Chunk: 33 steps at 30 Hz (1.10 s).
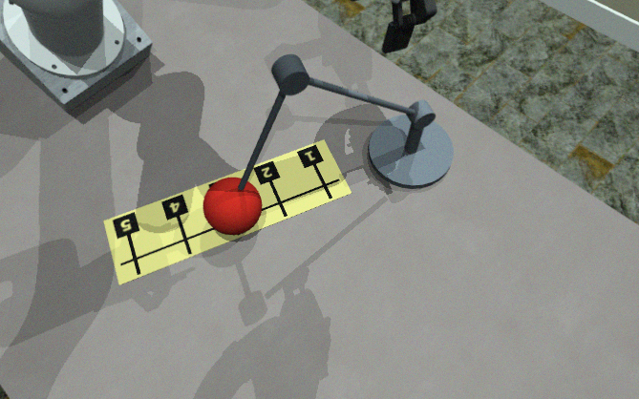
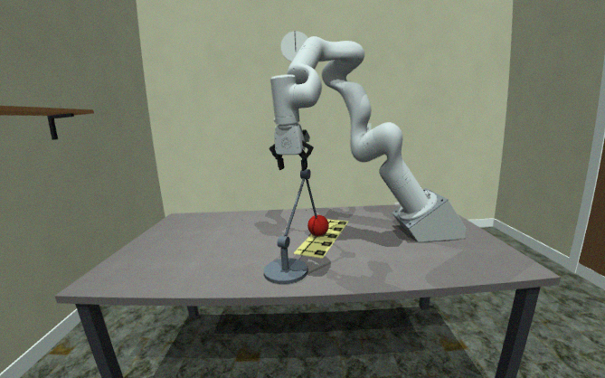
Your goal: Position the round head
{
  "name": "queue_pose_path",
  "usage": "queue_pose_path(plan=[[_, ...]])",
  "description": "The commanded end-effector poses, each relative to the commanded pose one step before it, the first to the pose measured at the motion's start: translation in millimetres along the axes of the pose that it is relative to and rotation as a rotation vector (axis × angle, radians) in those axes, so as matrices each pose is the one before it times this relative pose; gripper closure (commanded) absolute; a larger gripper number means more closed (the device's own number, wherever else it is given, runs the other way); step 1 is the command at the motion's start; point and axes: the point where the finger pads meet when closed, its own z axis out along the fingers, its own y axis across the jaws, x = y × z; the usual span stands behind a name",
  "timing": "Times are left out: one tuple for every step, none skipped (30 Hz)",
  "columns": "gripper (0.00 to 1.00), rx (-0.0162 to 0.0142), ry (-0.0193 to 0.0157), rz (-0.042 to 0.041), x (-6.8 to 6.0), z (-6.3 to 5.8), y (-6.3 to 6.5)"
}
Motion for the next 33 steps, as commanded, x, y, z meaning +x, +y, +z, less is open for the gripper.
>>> queue_pose_path(plan=[[0.0,0.00081,-0.00081,0.00063,1.41,-14.32,-0.23],[0.0,0.0,0.0,0.0,0.0,0.0,0.0],[0.0,0.0,0.0,0.0,0.0,0.0,0.0],[0.0,-0.00001,-0.0001,0.00002,0.48,-3.79,-0.02],[0.0,-0.00001,-0.0001,0.00002,0.48,-3.79,-0.02],[0.0,-0.00001,-0.0001,0.00002,0.48,-3.79,-0.02],[0.0,-0.00001,-0.0001,0.00002,0.48,-3.79,-0.02],[0.0,-0.00001,-0.0001,0.00002,0.48,-3.79,-0.02],[0.0,-0.00001,-0.0001,0.00002,0.48,-3.79,-0.02],[0.0,-0.00001,-0.0001,0.00002,0.48,-3.79,-0.02],[0.0,-0.00001,-0.0001,0.00002,0.48,-3.79,-0.02],[0.0,-0.00001,-0.0001,0.00002,0.48,-3.79,-0.02],[0.0,-0.00001,-0.0001,0.00002,0.48,-3.79,-0.02],[0.0,-0.00001,-0.0001,0.00002,0.47,-3.79,-0.02],[0.0,-0.00001,-0.0001,0.00002,0.47,-3.79,-0.02],[0.0,-0.00001,-0.0001,0.00002,0.47,-3.79,-0.02],[0.0,-0.00001,-0.0001,0.00002,0.47,-3.79,-0.02],[0.0,-0.00001,-0.0001,0.00002,0.47,-3.79,-0.02],[0.0,0.0,0.0,0.0,0.0,0.0,0.0],[0.0,0.0,0.0,0.0,0.0,0.0,0.0],[0.0,-0.00002,-0.00009,0.00001,-0.02,0.17,-0.02],[0.0,-0.00002,-0.00009,0.00001,-0.02,0.17,-0.02],[0.0,-0.00002,-0.00009,0.00001,-0.02,0.17,-0.02],[0.0,-0.00002,-0.00009,0.00001,-0.02,0.17,-0.02],[0.0,-0.00002,-0.00009,0.00001,-0.02,0.17,-0.02],[0.0,-0.00002,-0.00009,0.00001,-0.02,0.17,-0.02],[0.0,-0.00002,-0.00009,0.00001,-0.02,0.17,-0.02],[0.0,-0.00002,-0.00009,0.00001,-0.02,0.17,-0.02],[0.0,-0.00002,-0.00009,0.00001,-0.02,0.17,-0.02],[0.0,-0.00002,-0.00009,0.00001,-0.02,0.17,-0.02],[0.0,-0.00002,-0.00009,0.00001,-0.02,0.17,-0.02],[0.0,-0.00002,-0.00009,0.00001,-0.02,0.17,-0.02],[0.0,-0.00002,-0.00009,0.00001,-0.02,0.17,-0.02]])
